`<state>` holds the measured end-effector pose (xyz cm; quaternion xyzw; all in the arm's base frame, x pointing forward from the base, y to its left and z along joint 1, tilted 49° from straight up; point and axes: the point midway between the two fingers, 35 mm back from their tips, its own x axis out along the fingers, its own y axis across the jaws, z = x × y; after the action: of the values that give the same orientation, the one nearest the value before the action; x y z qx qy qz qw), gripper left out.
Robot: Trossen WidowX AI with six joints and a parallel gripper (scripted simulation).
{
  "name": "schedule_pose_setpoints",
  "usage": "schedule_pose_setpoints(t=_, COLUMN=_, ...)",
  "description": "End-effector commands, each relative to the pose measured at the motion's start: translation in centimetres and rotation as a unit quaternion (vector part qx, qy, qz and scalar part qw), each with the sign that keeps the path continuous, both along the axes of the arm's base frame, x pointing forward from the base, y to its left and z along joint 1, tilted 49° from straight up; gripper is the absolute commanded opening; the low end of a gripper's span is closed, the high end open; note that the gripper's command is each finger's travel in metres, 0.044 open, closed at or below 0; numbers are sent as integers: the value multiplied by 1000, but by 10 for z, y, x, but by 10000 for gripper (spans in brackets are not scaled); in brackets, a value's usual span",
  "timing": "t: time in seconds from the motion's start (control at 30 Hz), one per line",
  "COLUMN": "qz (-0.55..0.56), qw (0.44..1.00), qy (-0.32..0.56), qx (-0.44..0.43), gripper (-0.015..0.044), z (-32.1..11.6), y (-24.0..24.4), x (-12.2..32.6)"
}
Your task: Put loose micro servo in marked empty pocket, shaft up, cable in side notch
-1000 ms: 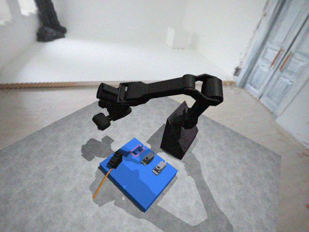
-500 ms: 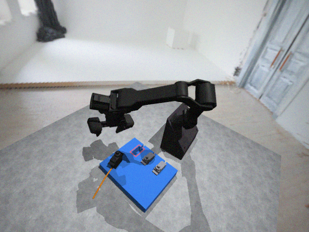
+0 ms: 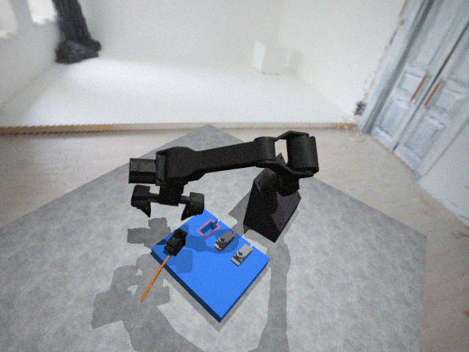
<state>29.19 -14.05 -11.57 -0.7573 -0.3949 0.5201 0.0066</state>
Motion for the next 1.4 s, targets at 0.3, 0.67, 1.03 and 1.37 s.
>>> schedule_pose_setpoints(t=0.3, qz=-126, qw=978, qy=142, qx=85, gripper=440, z=5, y=29, x=17)
schedule_pose_setpoints(t=0.67, qz=-177, qw=955, qy=210, qx=116, gripper=440, z=7, y=43, x=23)
schedule_pose_setpoints(t=1.03, qz=-177, qw=954, qy=210, qx=116, gripper=440, z=-10, y=63, x=25)
schedule_pose_setpoints(t=1.37, qz=-177, qw=954, qy=210, qx=117, gripper=440, z=-20, y=75, x=26)
